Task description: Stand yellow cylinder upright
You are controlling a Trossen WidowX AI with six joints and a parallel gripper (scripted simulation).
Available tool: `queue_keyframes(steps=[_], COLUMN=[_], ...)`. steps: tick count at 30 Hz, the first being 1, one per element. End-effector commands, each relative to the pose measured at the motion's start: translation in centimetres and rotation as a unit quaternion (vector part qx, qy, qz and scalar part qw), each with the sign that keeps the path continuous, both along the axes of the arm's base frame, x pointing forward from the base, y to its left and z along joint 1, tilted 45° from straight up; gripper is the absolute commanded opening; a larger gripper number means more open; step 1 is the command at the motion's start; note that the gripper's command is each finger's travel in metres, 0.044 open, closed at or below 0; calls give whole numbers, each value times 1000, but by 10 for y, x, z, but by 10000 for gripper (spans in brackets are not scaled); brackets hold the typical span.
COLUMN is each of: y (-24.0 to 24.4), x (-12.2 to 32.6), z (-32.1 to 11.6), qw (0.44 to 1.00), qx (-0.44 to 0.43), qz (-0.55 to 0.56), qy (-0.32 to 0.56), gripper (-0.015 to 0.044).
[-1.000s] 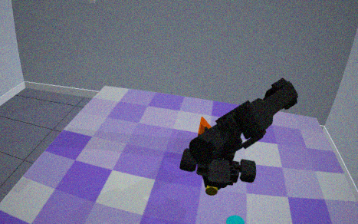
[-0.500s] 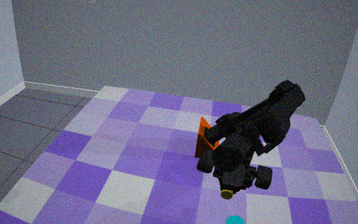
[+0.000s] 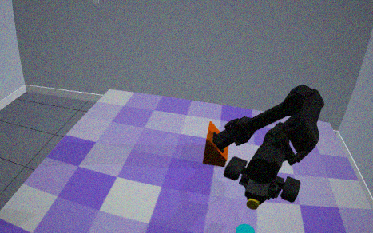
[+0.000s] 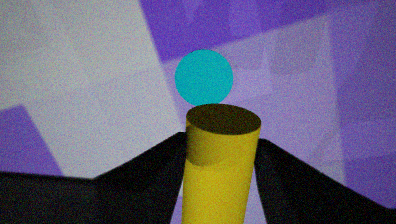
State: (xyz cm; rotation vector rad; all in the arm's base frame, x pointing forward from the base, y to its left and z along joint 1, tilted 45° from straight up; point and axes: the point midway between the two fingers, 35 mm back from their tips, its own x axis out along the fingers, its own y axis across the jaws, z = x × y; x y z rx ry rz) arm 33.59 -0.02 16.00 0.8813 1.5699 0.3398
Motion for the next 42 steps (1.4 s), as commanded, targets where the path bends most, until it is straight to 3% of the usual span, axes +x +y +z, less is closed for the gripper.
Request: queue_keyframes(steps=[1,42], y=[8,17], x=[0,-6], z=[7,-15], qw=[1000,994], qx=[5,-108], qz=[-12,-12], qy=[14,-21], gripper=[105,105])
